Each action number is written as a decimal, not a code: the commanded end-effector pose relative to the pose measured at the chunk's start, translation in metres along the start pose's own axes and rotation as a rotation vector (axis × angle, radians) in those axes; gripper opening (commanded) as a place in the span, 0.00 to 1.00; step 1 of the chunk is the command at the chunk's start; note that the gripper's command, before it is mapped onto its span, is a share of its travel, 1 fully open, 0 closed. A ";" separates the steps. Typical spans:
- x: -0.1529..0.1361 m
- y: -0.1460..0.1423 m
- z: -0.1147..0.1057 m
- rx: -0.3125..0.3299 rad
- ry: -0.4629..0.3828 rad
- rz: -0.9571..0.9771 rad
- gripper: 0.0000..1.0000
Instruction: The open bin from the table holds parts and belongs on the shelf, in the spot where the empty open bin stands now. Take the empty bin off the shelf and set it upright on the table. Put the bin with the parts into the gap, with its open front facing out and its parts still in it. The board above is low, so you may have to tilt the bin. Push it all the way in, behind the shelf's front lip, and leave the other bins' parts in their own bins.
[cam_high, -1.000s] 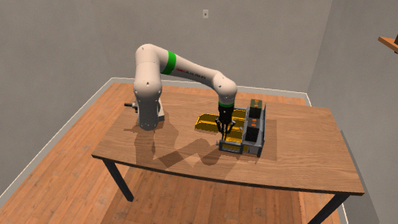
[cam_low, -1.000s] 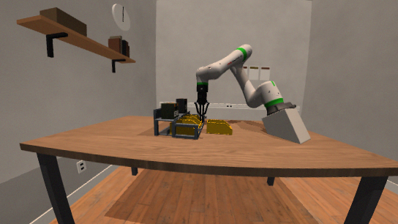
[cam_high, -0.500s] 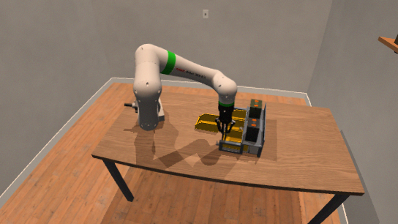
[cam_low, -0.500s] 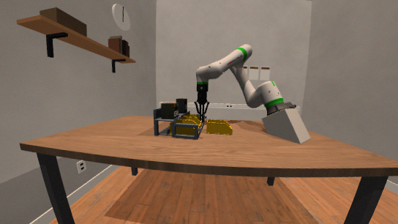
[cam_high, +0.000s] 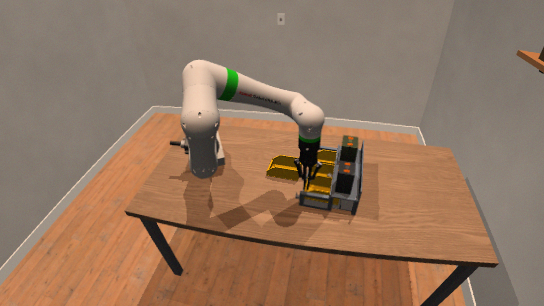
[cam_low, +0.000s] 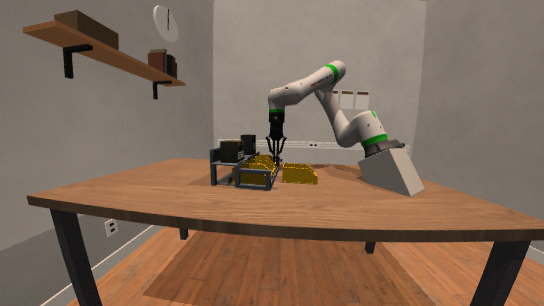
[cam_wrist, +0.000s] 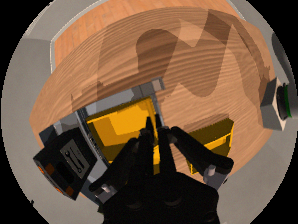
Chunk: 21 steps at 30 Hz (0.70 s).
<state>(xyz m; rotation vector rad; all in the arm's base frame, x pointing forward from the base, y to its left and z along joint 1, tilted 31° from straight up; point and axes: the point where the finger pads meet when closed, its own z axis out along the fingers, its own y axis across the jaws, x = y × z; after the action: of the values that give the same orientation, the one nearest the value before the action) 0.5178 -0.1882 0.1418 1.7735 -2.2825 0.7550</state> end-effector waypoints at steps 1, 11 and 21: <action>0.000 -0.001 -0.004 0.002 0.000 0.000 0.10; 0.000 -0.001 -0.009 0.002 0.000 0.000 0.10; 0.000 -0.001 -0.009 0.002 0.000 0.000 0.10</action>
<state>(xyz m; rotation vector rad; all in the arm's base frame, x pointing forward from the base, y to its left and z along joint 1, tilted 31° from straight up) 0.5163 -0.1842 0.1492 1.7735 -2.2824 0.7550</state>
